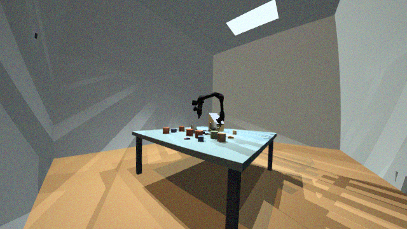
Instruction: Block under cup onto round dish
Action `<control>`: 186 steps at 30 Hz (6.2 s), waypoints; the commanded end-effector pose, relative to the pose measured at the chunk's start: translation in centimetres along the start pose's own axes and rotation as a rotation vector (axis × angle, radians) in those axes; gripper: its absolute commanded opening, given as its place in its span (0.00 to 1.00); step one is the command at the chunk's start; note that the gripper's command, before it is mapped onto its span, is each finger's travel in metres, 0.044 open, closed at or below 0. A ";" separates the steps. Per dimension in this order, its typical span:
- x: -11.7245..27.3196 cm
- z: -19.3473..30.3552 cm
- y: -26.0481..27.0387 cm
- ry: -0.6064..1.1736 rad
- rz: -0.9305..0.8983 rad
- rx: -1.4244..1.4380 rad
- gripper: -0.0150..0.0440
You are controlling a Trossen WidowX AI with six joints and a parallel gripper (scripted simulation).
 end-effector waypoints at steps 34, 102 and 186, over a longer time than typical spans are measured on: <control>-8.6 -6.0 0.9 0.045 0.243 -0.534 1.00; -13.0 -5.6 -0.1 0.045 0.242 -0.534 0.25; -2.7 -6.9 2.2 0.041 0.246 -0.534 0.25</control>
Point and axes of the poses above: the point midway between the two fingers, 35 mm back from their tips, its own x axis back along the fingers, its own y axis across the jaws, z = x × y, the point moved 8 cm from there along x, back along the fingers, and after that the axes turned 6 degrees about x, right-handed, at the moved point
